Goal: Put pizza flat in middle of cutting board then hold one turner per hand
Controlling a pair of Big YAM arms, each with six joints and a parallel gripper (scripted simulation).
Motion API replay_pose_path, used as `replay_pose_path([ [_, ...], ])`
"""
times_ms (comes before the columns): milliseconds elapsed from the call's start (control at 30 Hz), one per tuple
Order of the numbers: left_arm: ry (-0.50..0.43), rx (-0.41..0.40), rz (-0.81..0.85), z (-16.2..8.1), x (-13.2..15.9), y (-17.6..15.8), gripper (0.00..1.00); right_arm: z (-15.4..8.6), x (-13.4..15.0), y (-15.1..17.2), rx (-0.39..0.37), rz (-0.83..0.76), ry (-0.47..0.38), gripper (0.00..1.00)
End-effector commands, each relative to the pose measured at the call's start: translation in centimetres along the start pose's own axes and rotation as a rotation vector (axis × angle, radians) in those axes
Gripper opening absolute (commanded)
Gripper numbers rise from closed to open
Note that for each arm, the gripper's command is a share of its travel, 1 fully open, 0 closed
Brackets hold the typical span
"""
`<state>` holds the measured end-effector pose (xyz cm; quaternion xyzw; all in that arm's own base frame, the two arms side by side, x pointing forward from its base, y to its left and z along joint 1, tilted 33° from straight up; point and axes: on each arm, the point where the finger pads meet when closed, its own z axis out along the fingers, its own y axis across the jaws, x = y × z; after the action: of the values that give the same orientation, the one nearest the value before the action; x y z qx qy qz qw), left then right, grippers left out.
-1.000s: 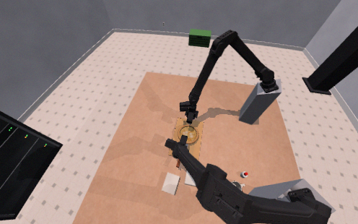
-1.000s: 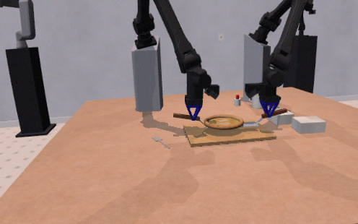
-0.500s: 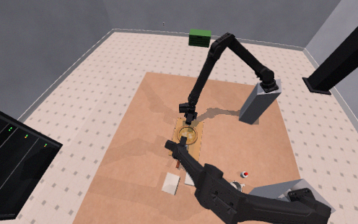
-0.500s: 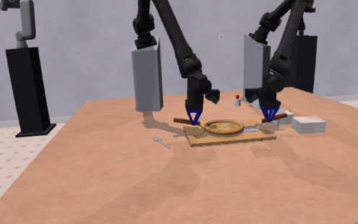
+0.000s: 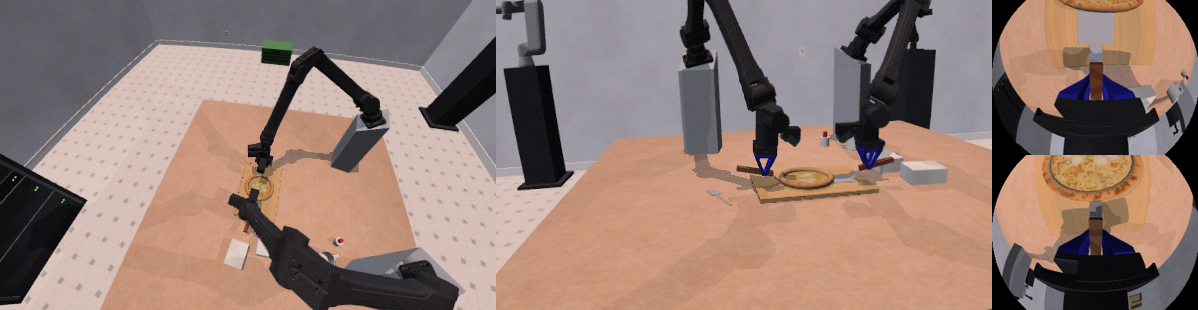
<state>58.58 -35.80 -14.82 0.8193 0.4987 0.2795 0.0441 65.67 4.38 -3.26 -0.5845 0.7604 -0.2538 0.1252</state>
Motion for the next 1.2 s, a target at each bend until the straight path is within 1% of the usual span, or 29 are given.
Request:
replay_pose_path([
  [0, -0.008, -0.028, -0.029, -1.4, 1.0, 1.3, 0.06, -2.8, -1.6, -2.0, 0.044, -0.011, -0.026, 0.06],
  [33, -0.009, -0.032, -0.030, -1.7, 1.0, 1.9, 0.06, -2.8, -1.7, -2.2, 0.049, -0.007, -0.031, 0.06],
  [67, 0.006, -0.054, -0.023, -3.8, -1.7, 2.4, 0.06, -2.8, -1.7, -2.3, 0.051, -0.005, -0.031, 0.06],
  [100, 0.021, -0.075, -0.035, -4.6, -1.9, 3.6, 0.06, -2.8, -1.6, -2.3, 0.050, -0.005, -0.031, 0.06],
  [133, 0.037, -0.065, -0.034, -4.2, -2.4, 3.0, 0.06, -2.8, -1.7, -2.2, 0.048, -0.006, -0.033, 0.06],
  [167, 0.058, -0.041, -0.022, -3.1, -3.2, 1.5, 0.06, -2.8, -1.7, -2.2, 0.048, -0.007, -0.033, 0.06],
  [200, 0.075, -0.037, -0.020, -3.2, -3.5, 1.1, 0.06, -2.8, -1.7, -2.2, 0.048, -0.007, -0.033, 0.06],
  [233, 0.083, -0.038, 0.009, -3.1, -3.2, 1.1, 0.06, -2.8, -1.6, -2.2, 0.048, -0.005, -0.032, 0.06],
  [300, 0.083, -0.038, 0.009, -3.1, -3.2, 1.1, 0.06, -2.8, -1.6, -2.2, 0.048, -0.005, -0.032, 0.06],
  [333, 0.109, -0.030, -0.016, -3.3, -3.2, 0.9, 0.06, -1.7, -1.1, -1.7, 0.034, -0.002, -0.023, 0.06],
  [367, 0.124, -0.031, -0.015, -3.6, -3.5, 0.8, 0.06, -2.4, -1.6, -1.8, 0.037, -0.010, -0.029, 0.06],
  [633, 0.256, -0.039, -0.020, -5.6, -4.6, 0.3, 0.06, -1.9, -1.6, -1.4, 0.030, -0.014, -0.026, 0.06],
  [667, 0.257, -0.026, 0.004, -5.1, -4.2, -0.3, 0.06, -1.9, -1.6, -1.3, 0.028, -0.014, -0.025, 0.06],
  [733, 0.267, 0.014, 0.010, -3.1, -1.3, -1.6, 0.06, -1.8, -1.7, -1.2, 0.025, -0.017, -0.025, 0.06],
  [767, 0.265, -0.002, -0.008, -3.9, -0.5, -0.4, 0.06, -1.7, -1.7, -1.1, 0.024, -0.017, -0.025, 0.06],
  [800, 0.264, -0.018, -0.044, -4.3, -0.5, 0.8, 0.06, -1.7, -1.7, -1.2, 0.024, -0.016, -0.025, 0.06],
  [867, 0.264, -0.018, -0.044, -4.3, -0.5, 0.8, 0.06, -1.7, -1.7, -1.2, 0.024, -0.016, -0.025, 0.06],
  [900, 0.260, -0.033, -0.024, -5.3, -2.0, 1.1, 0.06, -1.3, -1.1, -1.3, 0.025, -0.006, -0.020, 0.06],
  [933, 0.254, -0.046, -0.023, -5.6, -2.8, 1.6, 0.06, -1.5, -1.6, -1.0, 0.020, -0.018, -0.022, 0.06],
  [1000, 0.250, -0.040, -0.021, -5.5, -2.7, 1.4, 0.06, -1.6, -1.6, -1.1, 0.025, -0.016, -0.024, 0.06],
  [1033, 0.263, -0.015, -0.018, -4.8, 0.1, 0.4, 0.06, -1.6, -1.6, -1.1, 0.024, -0.015, -0.024, 0.06],
  [1167, 0.263, -0.016, -0.016, -4.9, 1.1, 0.6, 0.06, -1.5, -1.4, -1.0, 0.021, -0.015, -0.022, 0.06],
])
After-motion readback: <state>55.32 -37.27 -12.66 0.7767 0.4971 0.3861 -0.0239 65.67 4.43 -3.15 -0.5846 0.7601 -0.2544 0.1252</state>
